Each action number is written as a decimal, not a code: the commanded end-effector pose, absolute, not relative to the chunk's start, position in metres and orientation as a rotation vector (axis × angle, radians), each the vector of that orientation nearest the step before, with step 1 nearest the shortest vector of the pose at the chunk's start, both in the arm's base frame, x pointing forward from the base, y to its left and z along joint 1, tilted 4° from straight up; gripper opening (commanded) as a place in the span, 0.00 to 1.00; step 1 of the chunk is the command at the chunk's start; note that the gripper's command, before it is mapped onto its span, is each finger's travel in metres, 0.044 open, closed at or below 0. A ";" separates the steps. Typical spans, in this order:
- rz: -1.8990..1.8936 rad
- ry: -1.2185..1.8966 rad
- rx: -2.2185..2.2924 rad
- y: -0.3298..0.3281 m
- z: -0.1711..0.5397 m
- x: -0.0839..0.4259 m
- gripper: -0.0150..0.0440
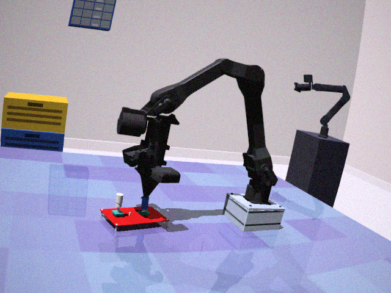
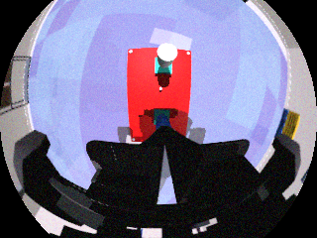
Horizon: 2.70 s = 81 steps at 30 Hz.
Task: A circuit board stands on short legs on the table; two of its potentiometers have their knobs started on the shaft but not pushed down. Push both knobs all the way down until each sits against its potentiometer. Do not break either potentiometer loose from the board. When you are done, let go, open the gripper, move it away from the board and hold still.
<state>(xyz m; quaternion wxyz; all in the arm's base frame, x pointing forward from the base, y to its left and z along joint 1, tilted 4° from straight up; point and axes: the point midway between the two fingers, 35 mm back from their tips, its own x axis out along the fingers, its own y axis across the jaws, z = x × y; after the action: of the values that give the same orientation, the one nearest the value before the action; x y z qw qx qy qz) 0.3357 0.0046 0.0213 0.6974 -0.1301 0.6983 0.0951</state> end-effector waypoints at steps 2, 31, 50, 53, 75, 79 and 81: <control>0.216 1.569 -0.291 0.004 0.004 0.338 0.25; 0.216 1.569 -0.291 0.004 0.005 0.339 0.25; 0.216 1.569 -0.290 0.006 0.034 0.339 0.25; 0.216 1.569 -0.290 0.006 0.038 0.339 0.25; 0.155 1.542 -0.202 0.033 0.044 0.349 0.25; 0.046 1.547 -0.093 0.033 0.046 0.353 0.25; -0.008 1.547 -0.038 0.033 0.047 0.355 0.25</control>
<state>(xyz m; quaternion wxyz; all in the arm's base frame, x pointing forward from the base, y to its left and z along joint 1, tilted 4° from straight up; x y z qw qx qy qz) 0.3515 0.0320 0.0457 0.7135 -0.0467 0.6987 0.0238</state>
